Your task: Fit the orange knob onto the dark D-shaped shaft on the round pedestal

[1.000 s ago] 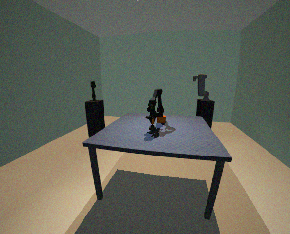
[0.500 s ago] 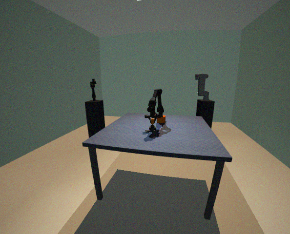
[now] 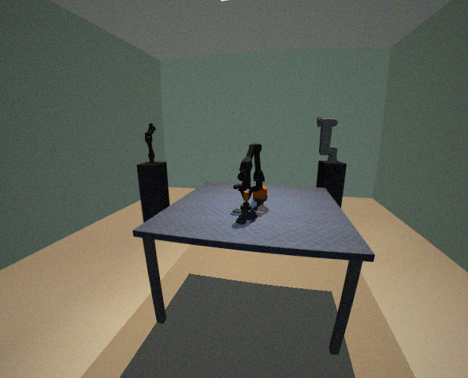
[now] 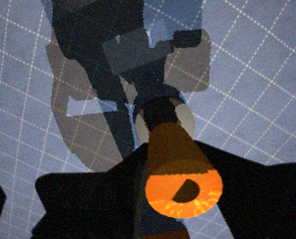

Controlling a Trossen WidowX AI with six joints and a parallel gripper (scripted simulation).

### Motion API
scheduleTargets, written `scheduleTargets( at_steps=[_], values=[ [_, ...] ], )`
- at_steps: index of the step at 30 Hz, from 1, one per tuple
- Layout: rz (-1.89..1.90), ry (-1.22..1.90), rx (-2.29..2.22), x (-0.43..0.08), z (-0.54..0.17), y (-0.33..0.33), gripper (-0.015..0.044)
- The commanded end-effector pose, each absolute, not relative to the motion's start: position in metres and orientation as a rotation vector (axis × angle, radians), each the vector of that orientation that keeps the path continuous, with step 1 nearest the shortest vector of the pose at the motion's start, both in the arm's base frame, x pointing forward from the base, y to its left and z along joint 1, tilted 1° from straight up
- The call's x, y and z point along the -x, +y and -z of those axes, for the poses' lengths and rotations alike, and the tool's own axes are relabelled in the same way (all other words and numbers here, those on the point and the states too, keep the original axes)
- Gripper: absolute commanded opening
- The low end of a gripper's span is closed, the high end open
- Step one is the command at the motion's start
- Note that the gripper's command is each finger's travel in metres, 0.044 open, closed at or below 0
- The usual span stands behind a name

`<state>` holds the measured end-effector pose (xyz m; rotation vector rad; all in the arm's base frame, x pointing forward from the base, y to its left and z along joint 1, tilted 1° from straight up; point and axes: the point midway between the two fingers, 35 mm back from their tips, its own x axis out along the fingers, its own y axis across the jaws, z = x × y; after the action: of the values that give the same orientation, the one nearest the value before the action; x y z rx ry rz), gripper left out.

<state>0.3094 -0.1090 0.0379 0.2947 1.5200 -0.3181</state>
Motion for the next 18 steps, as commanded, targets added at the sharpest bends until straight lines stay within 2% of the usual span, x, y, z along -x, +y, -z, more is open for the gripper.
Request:
scheduleTargets(
  at_steps=[1, 18],
  values=[
    [0.337, 1.51, -0.314, -0.311, -0.0379, -0.1093, 0.0],
    [0.337, 1.51, -0.314, -0.3043, -0.0348, -0.1092, 0.0]
  ],
)
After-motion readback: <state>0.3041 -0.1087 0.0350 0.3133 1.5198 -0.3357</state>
